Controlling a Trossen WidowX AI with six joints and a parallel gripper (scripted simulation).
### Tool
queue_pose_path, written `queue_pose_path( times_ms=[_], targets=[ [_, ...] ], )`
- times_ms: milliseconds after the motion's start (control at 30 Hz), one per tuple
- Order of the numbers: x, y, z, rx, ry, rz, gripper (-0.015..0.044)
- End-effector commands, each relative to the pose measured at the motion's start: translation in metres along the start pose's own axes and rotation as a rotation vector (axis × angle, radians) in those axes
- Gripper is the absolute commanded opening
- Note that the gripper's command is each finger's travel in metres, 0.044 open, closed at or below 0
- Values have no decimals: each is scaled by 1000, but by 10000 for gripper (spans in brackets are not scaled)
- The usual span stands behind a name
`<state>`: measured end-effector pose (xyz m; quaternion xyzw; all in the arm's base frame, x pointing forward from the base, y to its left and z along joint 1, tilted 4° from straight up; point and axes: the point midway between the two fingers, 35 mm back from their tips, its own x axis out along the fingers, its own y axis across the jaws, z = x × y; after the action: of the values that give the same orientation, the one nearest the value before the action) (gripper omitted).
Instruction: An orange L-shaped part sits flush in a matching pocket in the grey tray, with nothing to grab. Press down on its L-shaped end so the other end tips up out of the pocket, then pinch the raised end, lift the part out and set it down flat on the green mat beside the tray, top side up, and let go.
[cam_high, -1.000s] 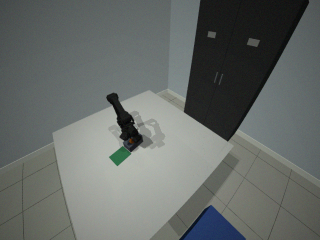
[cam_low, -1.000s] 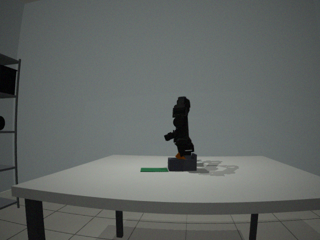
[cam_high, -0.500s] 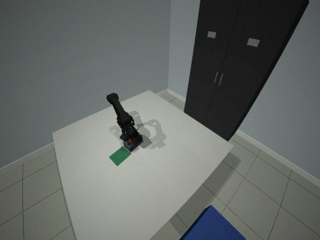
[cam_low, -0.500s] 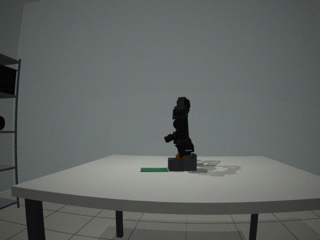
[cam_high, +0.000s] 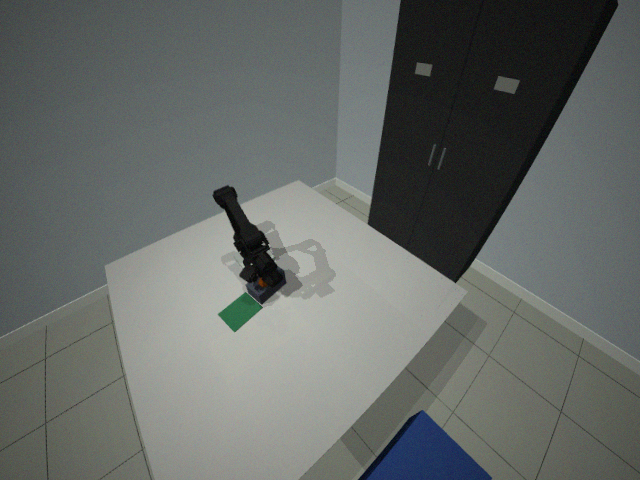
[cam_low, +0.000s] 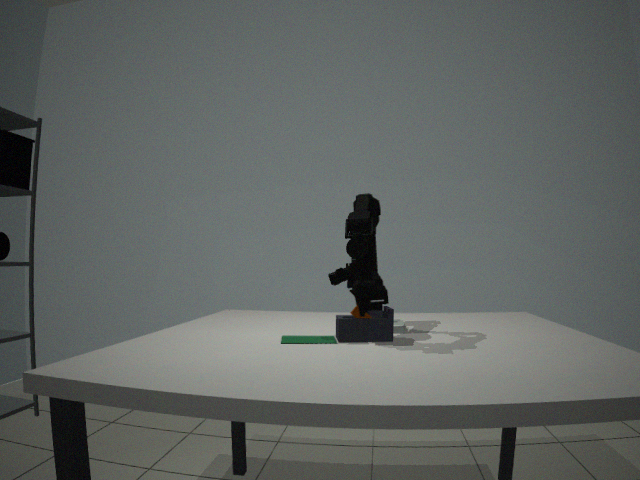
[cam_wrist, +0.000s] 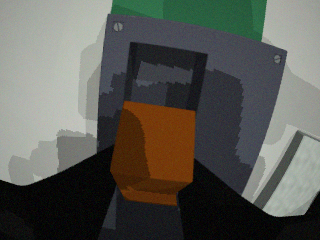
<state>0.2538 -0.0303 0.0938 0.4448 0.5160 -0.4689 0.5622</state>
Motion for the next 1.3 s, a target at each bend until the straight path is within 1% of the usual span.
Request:
queue_pose_path(
  times_ms=[0, 1267],
  targets=[
    [-2, 0, 0, 0, 0, 1, 0],
    [-61, 0, 0, -3, -1, -4, 0]
  ],
)
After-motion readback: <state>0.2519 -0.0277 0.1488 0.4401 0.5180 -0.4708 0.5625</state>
